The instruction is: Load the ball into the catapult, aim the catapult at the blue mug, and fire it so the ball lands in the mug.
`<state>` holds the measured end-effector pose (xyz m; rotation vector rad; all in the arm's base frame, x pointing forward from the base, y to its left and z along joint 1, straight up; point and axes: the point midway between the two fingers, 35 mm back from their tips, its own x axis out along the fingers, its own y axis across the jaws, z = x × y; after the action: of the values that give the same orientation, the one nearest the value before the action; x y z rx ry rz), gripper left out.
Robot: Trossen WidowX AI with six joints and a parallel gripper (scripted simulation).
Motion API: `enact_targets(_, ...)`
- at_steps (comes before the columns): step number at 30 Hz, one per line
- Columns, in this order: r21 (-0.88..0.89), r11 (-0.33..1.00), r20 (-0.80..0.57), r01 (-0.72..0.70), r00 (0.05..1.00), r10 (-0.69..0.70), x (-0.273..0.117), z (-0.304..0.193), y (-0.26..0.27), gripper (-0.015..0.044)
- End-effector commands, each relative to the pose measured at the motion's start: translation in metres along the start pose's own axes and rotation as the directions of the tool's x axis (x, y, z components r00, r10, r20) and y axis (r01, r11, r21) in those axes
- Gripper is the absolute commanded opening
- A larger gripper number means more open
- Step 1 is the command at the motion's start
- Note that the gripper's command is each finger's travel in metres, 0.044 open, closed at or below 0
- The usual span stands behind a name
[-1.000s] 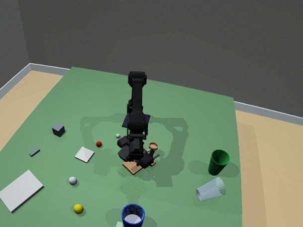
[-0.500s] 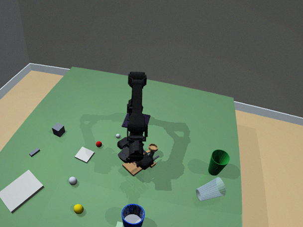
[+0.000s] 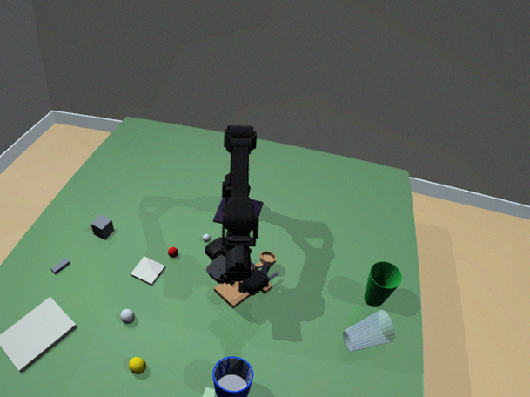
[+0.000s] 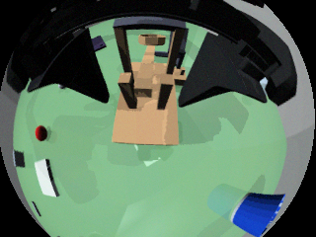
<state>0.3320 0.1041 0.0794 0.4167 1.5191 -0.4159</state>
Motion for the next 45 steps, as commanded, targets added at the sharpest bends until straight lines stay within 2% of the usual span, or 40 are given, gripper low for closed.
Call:
enact_targets(1,0.0,1.0,0.016,-0.018,1.0,0.018,-0.044,0.005,0.005,0.044)
enact_targets(5,0.0,1.0,0.015,-0.016,1.0,0.016,-0.091,0.001,0.0,0.044)
enact_targets(8,0.0,1.0,0.015,-0.016,1.0,0.016,-0.094,0.001,0.0,0.044)
enact_targets(9,0.0,1.0,0.012,-0.013,1.0,0.013,-0.077,0.003,0.002,0.044)
enact_targets(17,-0.003,1.0,0.013,-0.024,1.0,0.024,-0.089,0.0,0.0,0.044)
enact_targets(23,-0.003,1.0,0.013,-0.024,1.0,0.024,-0.044,0.001,0.002,0.044)
enact_targets(45,-0.003,1.0,0.013,-0.024,1.0,0.024,-0.016,0.002,0.003,0.044)
